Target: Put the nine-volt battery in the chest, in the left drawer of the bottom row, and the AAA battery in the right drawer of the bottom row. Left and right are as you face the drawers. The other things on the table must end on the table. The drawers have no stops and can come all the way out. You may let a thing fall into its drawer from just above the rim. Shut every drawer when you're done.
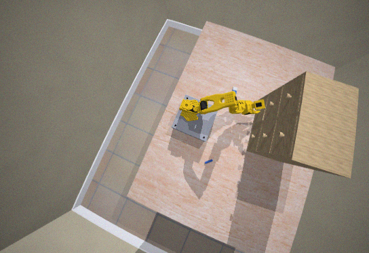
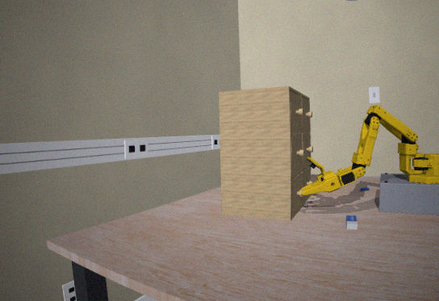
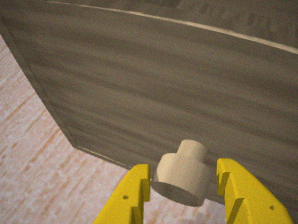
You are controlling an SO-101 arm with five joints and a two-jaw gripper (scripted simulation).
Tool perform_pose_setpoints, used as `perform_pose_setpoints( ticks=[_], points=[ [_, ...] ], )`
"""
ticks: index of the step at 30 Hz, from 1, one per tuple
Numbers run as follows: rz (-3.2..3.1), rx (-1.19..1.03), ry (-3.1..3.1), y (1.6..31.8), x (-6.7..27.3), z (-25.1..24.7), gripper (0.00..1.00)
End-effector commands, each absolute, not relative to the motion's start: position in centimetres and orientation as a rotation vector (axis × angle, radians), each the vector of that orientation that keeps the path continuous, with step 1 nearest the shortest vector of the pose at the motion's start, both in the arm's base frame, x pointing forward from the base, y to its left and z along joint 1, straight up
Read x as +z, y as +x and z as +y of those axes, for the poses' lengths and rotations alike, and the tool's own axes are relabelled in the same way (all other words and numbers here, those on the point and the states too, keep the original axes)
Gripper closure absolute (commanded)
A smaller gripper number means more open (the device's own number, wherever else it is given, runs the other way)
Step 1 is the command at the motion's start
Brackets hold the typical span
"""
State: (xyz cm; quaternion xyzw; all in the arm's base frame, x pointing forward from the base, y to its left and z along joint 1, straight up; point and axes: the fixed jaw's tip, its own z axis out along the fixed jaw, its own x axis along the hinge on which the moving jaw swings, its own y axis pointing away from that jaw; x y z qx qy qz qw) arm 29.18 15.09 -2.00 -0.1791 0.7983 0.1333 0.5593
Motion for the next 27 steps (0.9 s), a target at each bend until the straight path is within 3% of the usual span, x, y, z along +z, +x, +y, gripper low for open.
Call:
perform_pose_setpoints(
  ticks=[1,12,27],
  points=[
    [1.879,0.311,-0.419,29.3,-1.9,15.0,0.84],
    [1.879,0.311,-0.419,29.3,-1.9,15.0,0.79],
    [1.872,0.332,-0.478,25.8,-2.0,14.9,0.79]
  ],
)
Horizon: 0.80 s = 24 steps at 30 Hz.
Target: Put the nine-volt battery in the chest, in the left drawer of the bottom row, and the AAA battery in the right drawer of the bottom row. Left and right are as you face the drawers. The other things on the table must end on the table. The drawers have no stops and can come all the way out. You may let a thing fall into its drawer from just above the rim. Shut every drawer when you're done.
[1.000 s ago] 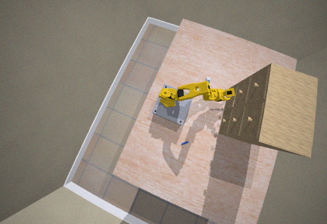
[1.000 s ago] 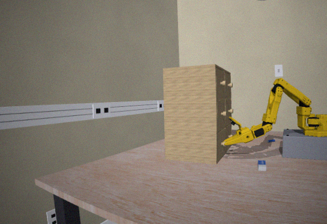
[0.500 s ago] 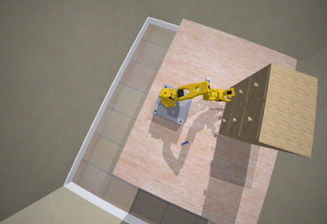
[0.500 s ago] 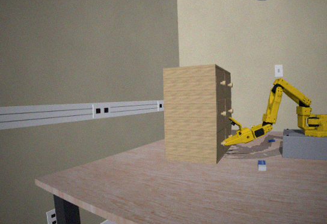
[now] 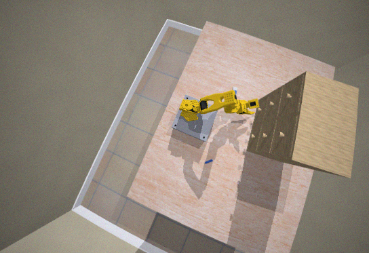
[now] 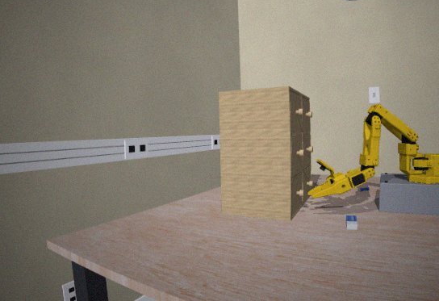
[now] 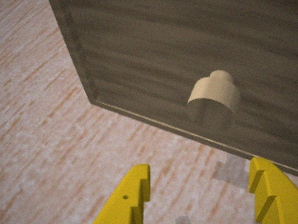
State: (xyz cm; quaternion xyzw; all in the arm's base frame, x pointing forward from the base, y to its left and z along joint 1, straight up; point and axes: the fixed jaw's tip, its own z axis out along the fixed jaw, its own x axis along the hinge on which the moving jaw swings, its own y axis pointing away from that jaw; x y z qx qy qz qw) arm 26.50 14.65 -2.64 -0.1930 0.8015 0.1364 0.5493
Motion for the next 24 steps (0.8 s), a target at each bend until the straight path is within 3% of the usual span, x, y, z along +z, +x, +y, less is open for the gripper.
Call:
perform_pose_setpoints(
  ticks=[1,9,24],
  points=[
    [1.872,0.332,-0.478,25.8,-2.0,14.9,0.79],
    [1.868,0.341,-0.504,24.3,-1.9,14.7,0.79],
    [1.912,0.330,-0.516,24.6,-1.2,14.9,0.79]
  ],
)
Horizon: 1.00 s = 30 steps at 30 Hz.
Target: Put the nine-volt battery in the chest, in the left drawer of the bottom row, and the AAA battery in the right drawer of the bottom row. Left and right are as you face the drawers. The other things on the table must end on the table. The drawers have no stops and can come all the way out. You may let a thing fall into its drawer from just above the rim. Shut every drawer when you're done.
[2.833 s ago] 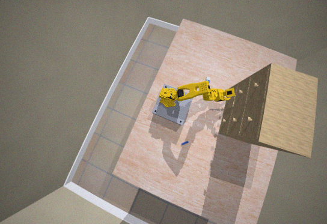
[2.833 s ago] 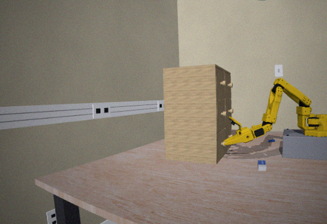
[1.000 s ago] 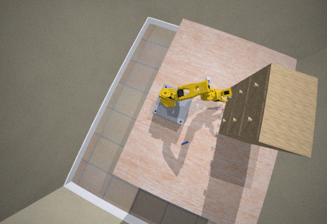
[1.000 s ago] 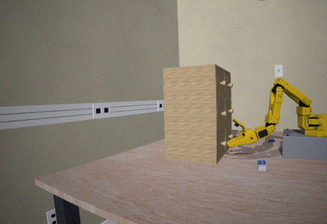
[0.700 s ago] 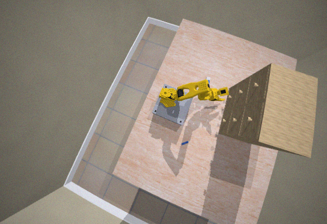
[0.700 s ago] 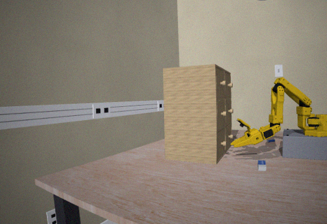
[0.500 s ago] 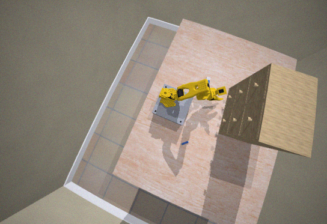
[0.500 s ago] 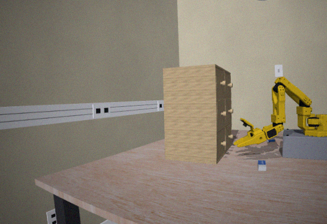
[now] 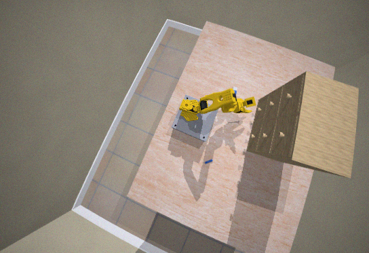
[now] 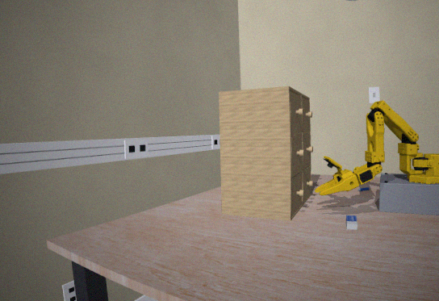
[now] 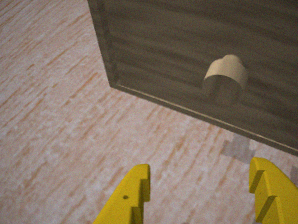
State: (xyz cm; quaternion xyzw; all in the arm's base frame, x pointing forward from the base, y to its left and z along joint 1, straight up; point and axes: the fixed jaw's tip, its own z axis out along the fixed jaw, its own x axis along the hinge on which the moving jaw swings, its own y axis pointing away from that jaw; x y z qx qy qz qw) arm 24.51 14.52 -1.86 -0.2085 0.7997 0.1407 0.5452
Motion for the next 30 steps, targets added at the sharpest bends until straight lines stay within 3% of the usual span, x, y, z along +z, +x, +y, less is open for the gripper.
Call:
perform_pose_setpoints(
  ticks=[1,30],
  points=[
    [1.920,0.327,-0.519,24.7,-1.0,14.9,0.79],
    [2.136,0.270,-0.581,23.5,2.8,13.9,0.79]
  ],
)
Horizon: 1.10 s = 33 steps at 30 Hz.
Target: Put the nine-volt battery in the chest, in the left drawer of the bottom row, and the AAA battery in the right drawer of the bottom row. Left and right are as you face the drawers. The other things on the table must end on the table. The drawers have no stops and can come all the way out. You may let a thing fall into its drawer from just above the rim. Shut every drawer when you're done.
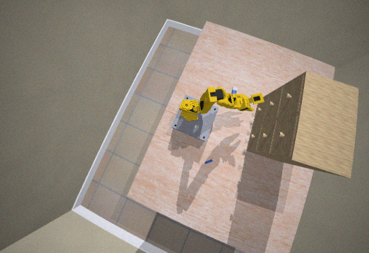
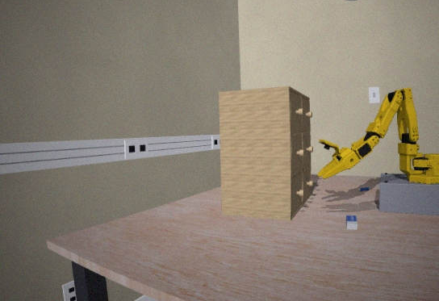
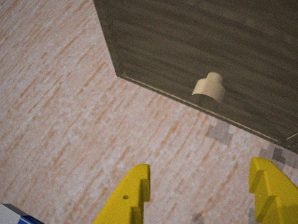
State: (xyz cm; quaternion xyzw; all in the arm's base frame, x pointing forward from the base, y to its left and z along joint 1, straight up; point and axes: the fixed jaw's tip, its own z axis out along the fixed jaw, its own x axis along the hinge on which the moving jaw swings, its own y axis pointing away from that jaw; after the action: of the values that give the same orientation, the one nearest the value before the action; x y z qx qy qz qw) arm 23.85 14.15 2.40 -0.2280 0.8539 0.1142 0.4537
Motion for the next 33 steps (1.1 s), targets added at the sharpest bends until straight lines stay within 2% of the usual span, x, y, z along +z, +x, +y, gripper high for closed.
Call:
perform_pose_setpoints(
  ticks=[1,33],
  points=[
    [2.144,0.268,-0.584,23.3,2.9,13.9,0.79],
    [2.384,0.200,-0.654,17.6,5.4,10.5,0.79]
  ],
)
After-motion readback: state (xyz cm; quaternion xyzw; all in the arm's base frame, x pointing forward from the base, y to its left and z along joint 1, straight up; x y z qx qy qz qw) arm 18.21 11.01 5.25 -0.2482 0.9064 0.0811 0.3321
